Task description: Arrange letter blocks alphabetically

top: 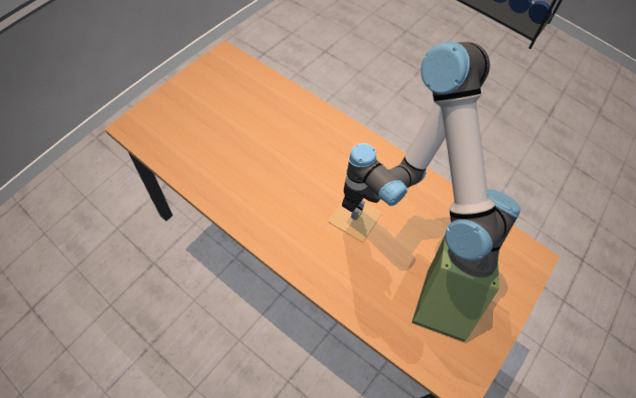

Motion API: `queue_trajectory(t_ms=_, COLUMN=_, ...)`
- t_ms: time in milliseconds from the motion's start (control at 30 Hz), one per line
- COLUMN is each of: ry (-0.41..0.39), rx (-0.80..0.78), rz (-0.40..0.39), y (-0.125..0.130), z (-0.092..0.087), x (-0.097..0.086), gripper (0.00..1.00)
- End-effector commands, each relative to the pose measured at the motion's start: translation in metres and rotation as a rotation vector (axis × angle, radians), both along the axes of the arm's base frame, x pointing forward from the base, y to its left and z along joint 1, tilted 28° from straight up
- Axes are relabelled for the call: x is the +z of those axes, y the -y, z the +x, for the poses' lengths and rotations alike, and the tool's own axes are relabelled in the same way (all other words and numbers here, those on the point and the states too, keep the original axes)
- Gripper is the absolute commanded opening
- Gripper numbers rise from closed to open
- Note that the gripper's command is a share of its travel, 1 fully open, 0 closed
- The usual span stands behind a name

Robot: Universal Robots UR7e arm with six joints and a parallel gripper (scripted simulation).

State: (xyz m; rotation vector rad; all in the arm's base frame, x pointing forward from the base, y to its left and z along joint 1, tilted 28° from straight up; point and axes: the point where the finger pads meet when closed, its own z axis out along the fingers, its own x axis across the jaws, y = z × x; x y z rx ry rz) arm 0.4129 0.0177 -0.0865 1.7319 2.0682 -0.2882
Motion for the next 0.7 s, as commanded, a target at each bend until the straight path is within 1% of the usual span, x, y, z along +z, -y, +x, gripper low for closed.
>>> queue_trajectory(t_ms=0, ry=0.009, rx=0.001, rz=0.0, y=0.0044, z=0.0052, x=-0.0076, gripper=0.49)
queue_trajectory(t_ms=667, ry=0.008, rx=0.003, rz=0.0, y=0.004, z=0.0043, x=-0.0079, gripper=0.49)
